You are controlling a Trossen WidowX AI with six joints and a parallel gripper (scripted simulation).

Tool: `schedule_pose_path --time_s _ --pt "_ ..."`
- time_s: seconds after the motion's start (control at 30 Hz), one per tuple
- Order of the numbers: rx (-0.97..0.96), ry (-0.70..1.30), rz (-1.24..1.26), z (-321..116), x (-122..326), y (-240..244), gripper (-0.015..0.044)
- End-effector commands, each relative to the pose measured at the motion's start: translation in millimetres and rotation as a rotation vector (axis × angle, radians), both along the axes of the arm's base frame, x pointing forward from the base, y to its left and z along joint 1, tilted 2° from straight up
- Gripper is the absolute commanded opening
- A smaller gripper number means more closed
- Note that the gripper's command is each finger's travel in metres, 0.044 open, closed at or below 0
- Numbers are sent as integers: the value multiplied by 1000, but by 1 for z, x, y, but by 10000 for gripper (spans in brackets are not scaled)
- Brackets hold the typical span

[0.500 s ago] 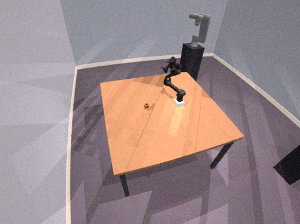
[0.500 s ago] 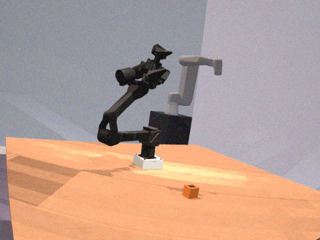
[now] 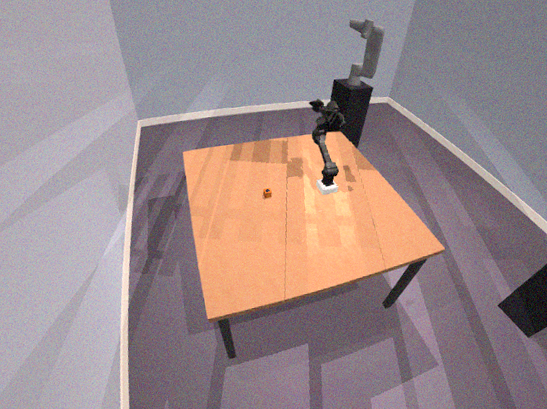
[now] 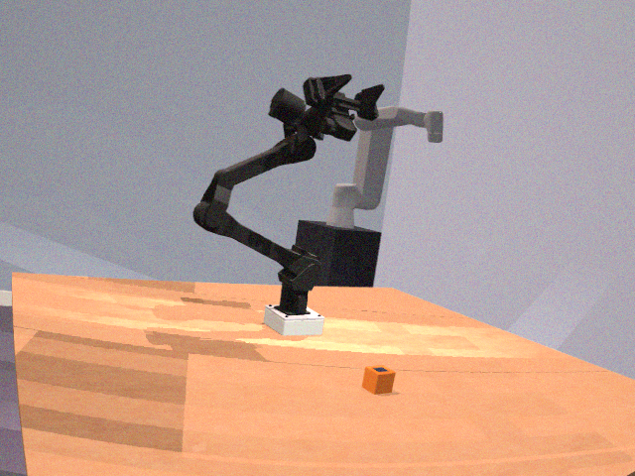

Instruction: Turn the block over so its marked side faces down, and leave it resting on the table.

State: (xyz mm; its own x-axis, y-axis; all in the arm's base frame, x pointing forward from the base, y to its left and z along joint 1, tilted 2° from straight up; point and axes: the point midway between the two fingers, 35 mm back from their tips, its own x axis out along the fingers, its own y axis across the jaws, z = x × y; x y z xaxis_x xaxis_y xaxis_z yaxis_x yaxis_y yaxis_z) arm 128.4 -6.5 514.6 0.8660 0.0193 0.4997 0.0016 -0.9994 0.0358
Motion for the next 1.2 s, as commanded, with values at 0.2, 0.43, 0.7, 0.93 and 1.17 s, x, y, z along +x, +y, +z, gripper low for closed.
schedule_pose_path --time_s 0.2,0.43,0.7,0.93,1.17 --pt "-784 -1 -328 9 40 88 440" --pt "-1483 109 -497 -32 116 136 440" --pt "-2234 291 -403 -121 213 129 440" --pt "-2727 421 22 -216 270 79 440" --pt "-2923 421 723 -314 283 8 440"
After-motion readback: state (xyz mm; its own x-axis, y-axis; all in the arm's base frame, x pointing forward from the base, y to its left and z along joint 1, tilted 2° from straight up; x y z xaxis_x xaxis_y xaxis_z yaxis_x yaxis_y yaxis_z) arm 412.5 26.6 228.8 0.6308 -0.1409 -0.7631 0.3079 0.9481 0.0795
